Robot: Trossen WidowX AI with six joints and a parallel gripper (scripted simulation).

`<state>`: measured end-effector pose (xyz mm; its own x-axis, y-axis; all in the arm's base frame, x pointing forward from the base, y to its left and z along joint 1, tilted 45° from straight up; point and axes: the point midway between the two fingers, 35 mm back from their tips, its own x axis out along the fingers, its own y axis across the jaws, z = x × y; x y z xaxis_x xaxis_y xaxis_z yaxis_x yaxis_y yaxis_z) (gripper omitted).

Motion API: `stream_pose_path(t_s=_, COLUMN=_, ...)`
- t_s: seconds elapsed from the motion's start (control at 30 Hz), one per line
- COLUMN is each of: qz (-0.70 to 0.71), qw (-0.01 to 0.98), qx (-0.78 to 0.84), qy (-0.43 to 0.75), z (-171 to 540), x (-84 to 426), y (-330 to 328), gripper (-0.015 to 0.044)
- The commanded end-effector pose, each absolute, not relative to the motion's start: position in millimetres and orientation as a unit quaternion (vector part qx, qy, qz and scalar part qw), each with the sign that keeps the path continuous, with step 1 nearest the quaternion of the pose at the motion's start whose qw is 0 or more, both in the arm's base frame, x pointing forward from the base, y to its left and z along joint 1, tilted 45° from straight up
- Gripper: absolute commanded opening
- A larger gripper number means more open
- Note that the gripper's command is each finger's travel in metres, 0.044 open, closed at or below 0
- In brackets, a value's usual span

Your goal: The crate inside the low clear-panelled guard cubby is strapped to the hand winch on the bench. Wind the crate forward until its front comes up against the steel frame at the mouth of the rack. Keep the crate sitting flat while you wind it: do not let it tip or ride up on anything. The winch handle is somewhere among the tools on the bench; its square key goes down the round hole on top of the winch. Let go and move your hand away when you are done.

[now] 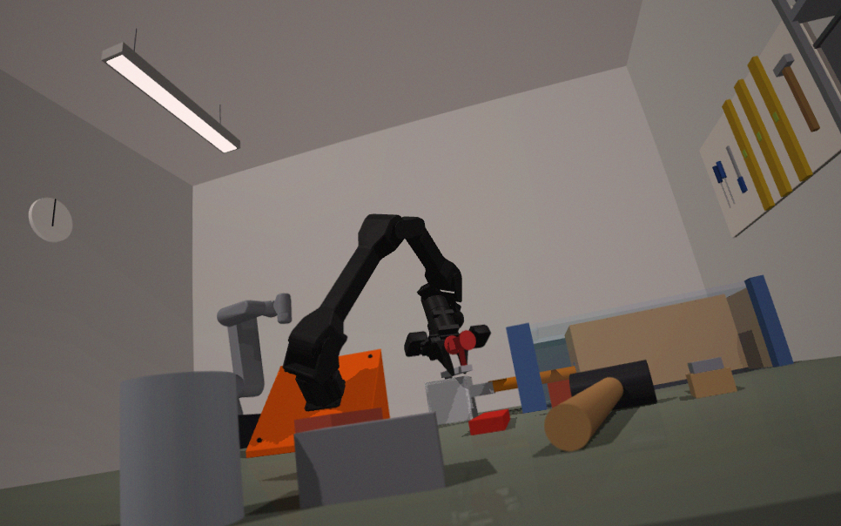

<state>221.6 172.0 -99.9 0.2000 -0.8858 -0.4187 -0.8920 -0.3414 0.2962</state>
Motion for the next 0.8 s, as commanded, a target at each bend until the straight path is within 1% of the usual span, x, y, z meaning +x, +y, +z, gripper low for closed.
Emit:
stream_pose_path(t_s=0.0, qz=0.273, qw=-0.003, qx=-0.778, qy=0.565, z=-102.3, x=223.0, y=170.8, gripper=0.0000)
stream_pose_path(t_s=0.73, qz=0.260, qw=0.012, qx=-0.773, qy=0.579, z=-106.4, x=220.2, y=165.0, gripper=0.0000)
stream_pose_path(t_s=0.77, qz=0.266, qw=0.003, qx=-0.777, qy=0.570, z=-104.2, x=221.6, y=168.3, gripper=0.0026)
